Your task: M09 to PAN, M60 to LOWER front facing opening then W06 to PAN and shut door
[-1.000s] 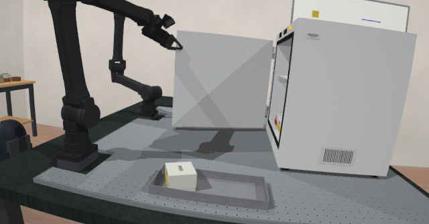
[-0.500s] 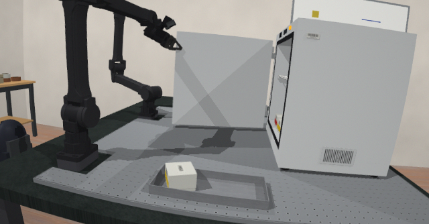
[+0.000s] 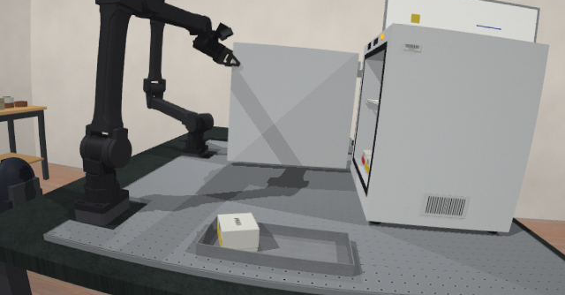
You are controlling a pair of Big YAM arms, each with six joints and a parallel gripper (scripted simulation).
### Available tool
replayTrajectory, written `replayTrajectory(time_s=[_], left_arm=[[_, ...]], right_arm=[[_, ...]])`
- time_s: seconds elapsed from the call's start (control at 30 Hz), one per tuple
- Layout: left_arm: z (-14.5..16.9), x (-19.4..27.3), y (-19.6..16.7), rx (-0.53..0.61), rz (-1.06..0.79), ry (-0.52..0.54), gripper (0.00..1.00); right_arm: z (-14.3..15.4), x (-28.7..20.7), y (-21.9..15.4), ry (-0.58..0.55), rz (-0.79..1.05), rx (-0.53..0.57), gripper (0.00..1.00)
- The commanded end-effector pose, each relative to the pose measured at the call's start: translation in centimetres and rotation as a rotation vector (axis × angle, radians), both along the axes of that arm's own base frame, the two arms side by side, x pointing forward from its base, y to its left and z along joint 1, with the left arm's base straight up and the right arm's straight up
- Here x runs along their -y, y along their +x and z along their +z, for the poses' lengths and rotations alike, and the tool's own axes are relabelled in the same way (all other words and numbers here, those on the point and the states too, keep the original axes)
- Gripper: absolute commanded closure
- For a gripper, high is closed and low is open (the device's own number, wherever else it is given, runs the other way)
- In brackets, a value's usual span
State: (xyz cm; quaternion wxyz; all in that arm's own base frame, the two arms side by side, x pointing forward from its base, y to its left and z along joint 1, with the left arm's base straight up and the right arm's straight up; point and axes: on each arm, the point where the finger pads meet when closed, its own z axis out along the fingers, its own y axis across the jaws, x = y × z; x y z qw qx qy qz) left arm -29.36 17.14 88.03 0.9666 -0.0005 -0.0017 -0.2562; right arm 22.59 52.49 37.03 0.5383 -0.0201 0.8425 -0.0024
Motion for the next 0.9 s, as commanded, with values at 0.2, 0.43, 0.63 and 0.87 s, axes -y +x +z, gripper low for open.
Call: replayTrajectory(time_s=[0.2,0.43,0.63,0.87], left_arm=[[0.4,0.8,1.4,-0.028,-0.011,0.017,1.00],[0.4,0.8,1.4,-0.028,-0.011,0.017,1.00],[0.4,0.8,1.4,-0.028,-0.011,0.017,1.00],[0.4,0.8,1.4,-0.028,-0.011,0.017,1.00]], right_arm=[[2.1,-3.8,-0.6,0.078,-0.059,0.005,0.00],[2.0,-5.0,-0.4,0.077,-0.090,0.002,0.00],[1.9,-6.0,-0.5,0.077,-0.089,0.002,0.00],[2.0,-5.1,-0.1,0.070,-0.092,0.002,0.00]])
